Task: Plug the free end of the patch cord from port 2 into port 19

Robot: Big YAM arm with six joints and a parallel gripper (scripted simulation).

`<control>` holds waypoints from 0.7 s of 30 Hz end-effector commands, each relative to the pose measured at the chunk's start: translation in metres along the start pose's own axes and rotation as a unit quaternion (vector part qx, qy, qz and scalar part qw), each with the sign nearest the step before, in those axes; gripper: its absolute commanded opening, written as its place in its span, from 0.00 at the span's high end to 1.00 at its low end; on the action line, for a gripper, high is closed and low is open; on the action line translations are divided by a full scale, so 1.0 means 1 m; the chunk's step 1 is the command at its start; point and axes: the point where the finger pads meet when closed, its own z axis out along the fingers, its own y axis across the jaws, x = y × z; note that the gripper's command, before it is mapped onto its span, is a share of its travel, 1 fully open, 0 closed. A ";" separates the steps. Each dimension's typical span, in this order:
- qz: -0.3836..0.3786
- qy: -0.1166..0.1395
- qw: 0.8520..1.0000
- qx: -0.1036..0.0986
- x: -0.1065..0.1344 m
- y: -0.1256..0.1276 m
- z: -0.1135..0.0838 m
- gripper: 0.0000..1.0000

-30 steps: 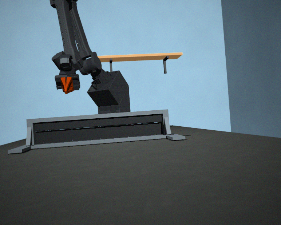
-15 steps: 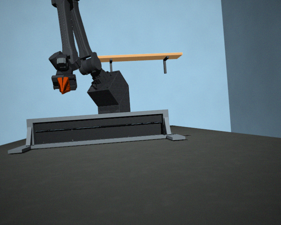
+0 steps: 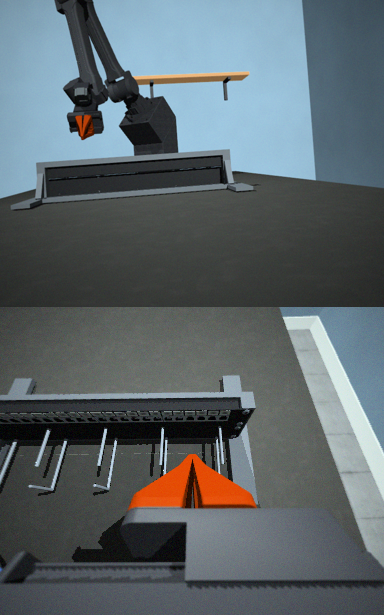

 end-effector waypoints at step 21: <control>-0.012 -0.019 1.000 0.007 -0.015 -0.006 0.067 1.00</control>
